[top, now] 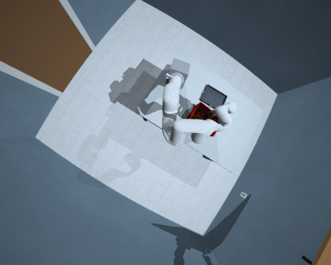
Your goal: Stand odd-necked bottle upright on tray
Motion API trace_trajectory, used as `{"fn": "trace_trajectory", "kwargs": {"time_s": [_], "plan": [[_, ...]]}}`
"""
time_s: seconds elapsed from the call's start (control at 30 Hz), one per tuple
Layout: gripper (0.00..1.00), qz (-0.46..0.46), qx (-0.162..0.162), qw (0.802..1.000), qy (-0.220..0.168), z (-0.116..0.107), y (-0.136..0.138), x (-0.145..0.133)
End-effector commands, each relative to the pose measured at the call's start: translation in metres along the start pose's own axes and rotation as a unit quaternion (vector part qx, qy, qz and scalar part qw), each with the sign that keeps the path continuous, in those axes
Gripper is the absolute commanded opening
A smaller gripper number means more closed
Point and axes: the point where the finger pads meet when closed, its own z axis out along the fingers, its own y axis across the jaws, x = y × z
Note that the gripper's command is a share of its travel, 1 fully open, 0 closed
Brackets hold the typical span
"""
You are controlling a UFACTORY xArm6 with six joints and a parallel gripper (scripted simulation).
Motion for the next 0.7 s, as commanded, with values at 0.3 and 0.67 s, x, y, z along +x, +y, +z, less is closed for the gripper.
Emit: {"fn": "trace_trajectory", "kwargs": {"time_s": [0.3, 0.67], "plan": [[0.00, 0.001, 0.001, 1.000, 0.000, -0.0037, -0.0008, 0.0005], [0.00, 0.001, 0.001, 1.000, 0.000, -0.0109, -0.0008, 0.0005]]}}
